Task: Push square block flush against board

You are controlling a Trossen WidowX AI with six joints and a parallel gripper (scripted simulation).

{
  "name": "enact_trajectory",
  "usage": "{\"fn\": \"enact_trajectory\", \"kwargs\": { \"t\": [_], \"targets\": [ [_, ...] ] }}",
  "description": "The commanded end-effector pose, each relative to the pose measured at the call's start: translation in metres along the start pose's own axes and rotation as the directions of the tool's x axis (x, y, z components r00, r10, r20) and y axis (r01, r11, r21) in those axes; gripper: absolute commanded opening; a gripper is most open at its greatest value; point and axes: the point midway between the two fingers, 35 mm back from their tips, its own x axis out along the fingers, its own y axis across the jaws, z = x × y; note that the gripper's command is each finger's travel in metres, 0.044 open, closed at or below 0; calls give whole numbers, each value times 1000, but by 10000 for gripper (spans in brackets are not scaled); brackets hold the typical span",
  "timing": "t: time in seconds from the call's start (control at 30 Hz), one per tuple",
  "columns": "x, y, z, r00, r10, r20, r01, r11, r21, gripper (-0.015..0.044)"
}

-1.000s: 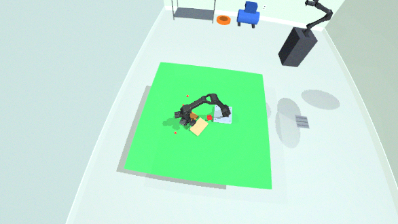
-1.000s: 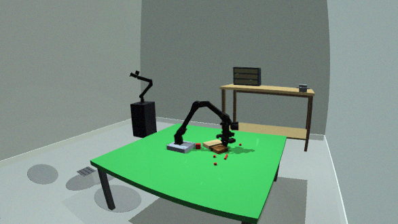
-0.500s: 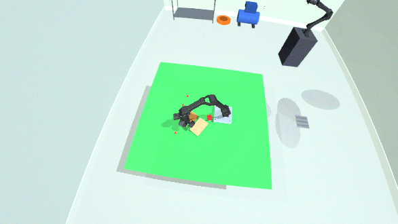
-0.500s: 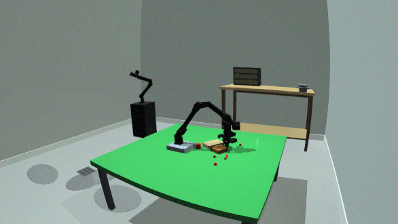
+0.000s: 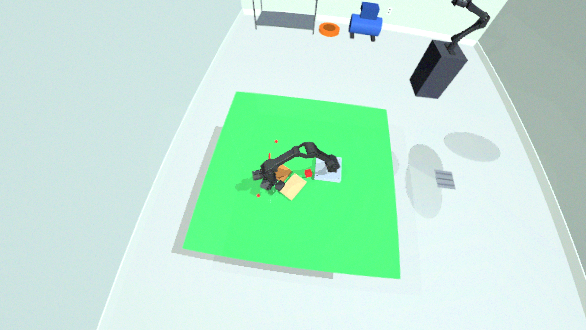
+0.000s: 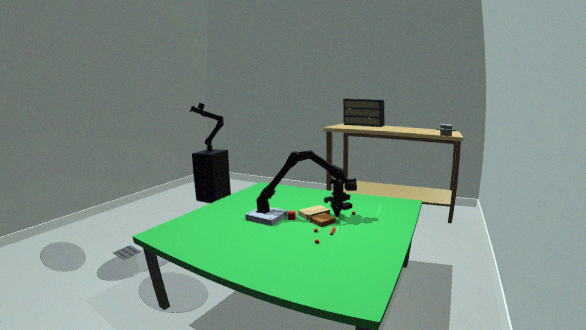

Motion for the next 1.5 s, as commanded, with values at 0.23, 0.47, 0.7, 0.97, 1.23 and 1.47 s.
{"fn": "enact_trajectory", "kwargs": {
  "t": [0.23, 0.47, 0.7, 0.97, 1.23, 1.47],
  "targets": [
    [-54, 0, 2, 1000, -1, -3, 1, 1000, 4, 0],
    [-54, -6, -5, 1000, -1, -3, 1, 996, 89, 0],
    [-55, -21, -26, 1000, -2, -5, 4, 946, 323, 0],
    [-55, -37, -50, 1000, -4, -7, 7, 824, 567, 0],
    [-55, -51, -75, 1000, -5, -10, 11, 640, 768, 0],
    [-55, -61, -98, 1000, -6, -11, 13, 439, 898, 0]
  ]
}}
